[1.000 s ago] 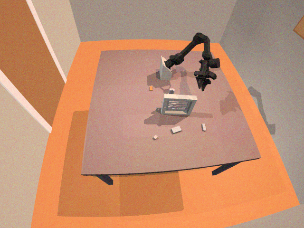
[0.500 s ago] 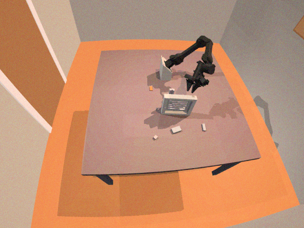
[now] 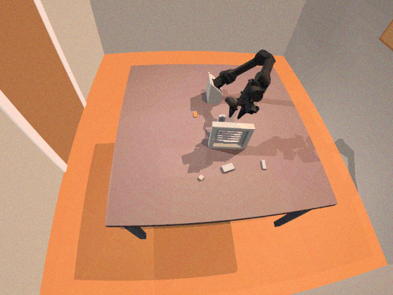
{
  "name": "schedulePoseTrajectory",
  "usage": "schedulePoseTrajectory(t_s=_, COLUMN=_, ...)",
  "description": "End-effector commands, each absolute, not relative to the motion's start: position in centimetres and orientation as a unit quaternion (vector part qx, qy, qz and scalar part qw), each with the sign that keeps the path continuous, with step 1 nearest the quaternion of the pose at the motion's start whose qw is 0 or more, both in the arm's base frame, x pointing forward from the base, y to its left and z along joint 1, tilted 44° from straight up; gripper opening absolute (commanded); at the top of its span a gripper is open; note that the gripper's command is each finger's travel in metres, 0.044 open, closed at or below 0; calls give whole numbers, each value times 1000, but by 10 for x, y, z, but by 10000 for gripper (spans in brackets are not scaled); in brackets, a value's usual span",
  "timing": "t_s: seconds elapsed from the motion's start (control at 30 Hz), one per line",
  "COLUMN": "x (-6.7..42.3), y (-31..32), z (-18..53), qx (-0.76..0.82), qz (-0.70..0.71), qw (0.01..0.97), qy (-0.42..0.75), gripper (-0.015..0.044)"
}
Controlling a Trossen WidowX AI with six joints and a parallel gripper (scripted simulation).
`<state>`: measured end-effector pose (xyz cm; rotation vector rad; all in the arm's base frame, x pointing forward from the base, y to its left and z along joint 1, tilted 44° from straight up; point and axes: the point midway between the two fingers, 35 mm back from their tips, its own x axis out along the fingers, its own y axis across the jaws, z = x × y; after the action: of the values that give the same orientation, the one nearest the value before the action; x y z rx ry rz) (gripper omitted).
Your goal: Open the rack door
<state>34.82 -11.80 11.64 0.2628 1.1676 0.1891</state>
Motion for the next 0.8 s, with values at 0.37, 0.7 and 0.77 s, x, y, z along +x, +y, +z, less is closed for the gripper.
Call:
schedulePoseTrajectory(t_s=0.37, x=326, y=-143, z=88, qx=250, qz=139, qw=740, qy=609, gripper=282)
schedulePoseTrajectory(t_s=0.7, x=311, y=-158, z=75, qx=348, qz=169, qw=680, qy=622, gripper=282)
schedulePoseTrajectory(t_s=0.77, x=310, y=-159, z=74, qx=355, qz=171, qw=676, qy=622, gripper=282)
